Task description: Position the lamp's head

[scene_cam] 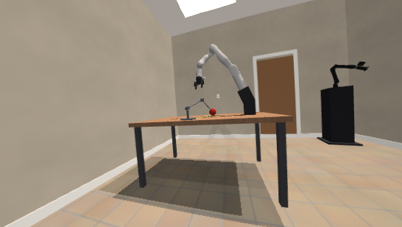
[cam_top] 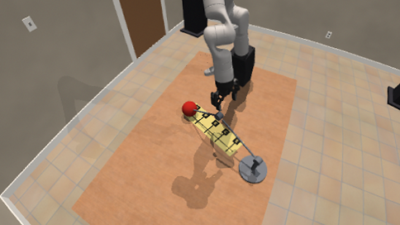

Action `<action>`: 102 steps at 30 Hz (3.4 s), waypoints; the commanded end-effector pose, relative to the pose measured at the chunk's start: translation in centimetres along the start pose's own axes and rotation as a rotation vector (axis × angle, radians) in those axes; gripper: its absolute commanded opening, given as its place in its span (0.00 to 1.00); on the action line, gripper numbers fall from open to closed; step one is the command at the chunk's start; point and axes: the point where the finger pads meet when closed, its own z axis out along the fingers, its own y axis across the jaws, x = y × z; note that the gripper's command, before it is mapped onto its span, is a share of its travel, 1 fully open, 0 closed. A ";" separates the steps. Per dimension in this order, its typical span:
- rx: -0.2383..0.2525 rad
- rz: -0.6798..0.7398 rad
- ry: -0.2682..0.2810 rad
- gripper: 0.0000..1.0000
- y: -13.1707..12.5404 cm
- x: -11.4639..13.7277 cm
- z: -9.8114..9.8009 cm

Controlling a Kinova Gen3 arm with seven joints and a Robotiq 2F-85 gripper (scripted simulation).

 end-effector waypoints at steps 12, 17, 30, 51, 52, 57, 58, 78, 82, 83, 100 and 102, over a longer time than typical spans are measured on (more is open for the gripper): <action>0.015 -0.036 0.138 1.00 0.3 -0.8 -0.1; 0.024 -0.038 0.204 1.00 0.1 -0.5 -0.1; 0.023 -0.053 0.215 1.00 0.7 -0.8 3.2; 0.029 -0.057 0.212 1.00 0.5 -0.2 8.1; 0.030 -0.057 0.212 1.00 0.5 -0.2 8.3; 0.031 -0.057 0.212 1.00 0.5 0.0 9.1; 0.031 -0.057 0.212 1.00 0.4 0.0 9.3; 0.036 -0.057 0.210 1.00 0.1 0.9 13.8; 0.037 -0.057 0.209 1.00 0.0 1.1 14.8; 0.037 -0.057 0.209 1.00 0.0 1.2 15.0; 0.025 -0.060 0.213 1.00 0.5 1.4 16.4; 0.023 -0.061 0.213 1.00 0.6 1.4 16.5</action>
